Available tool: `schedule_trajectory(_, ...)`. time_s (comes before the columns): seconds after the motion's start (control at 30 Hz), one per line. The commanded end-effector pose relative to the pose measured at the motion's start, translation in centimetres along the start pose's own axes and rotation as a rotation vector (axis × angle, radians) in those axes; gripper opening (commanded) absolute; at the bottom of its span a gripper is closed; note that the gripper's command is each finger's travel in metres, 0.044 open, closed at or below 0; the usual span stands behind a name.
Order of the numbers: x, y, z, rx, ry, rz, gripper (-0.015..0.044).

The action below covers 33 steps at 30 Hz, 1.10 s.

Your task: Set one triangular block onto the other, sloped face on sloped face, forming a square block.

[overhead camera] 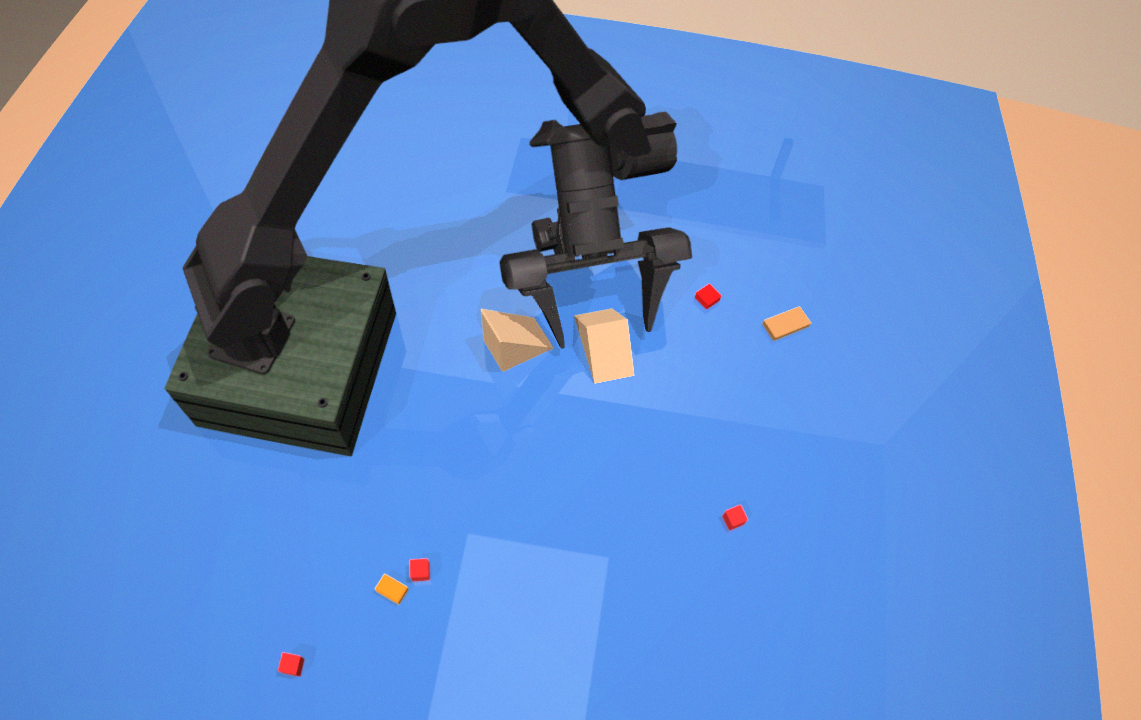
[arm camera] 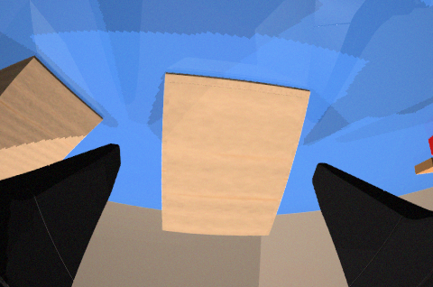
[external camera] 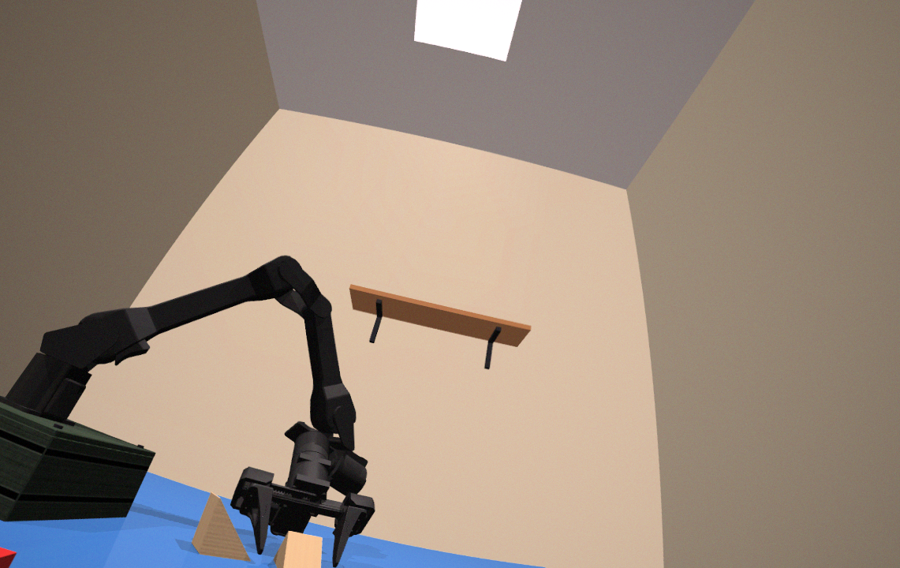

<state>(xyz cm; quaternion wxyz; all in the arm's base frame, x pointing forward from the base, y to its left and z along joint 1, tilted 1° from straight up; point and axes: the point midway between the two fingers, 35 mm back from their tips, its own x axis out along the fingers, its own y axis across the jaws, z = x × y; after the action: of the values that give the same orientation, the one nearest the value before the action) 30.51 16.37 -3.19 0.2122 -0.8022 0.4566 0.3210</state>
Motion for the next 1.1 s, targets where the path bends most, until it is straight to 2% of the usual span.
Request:
schedule_trajectory(0.0, 0.1, 0.1, 0.0, -0.009, 0.005, 0.001, 0.0440)
schedule_trajectory(0.1, 0.1, 0.1, 0.0, -0.009, 0.005, 0.001, 0.0440)
schedule_trajectory(0.4, 0.0, 0.0, 0.0, 0.000, 0.000, 0.000, 0.0204)
schedule_trajectory(0.6, 0.0, 0.0, 0.0, 0.000, 0.000, 0.000, 0.0164)
schedule_trajectory(0.8, -0.4, -0.1, -0.4, 0.000, 0.000, 0.000, 0.0006)
schedule_trajectory(1.07, -3.2, -0.4, -3.0, 0.000, 0.000, 0.000, 0.0000)
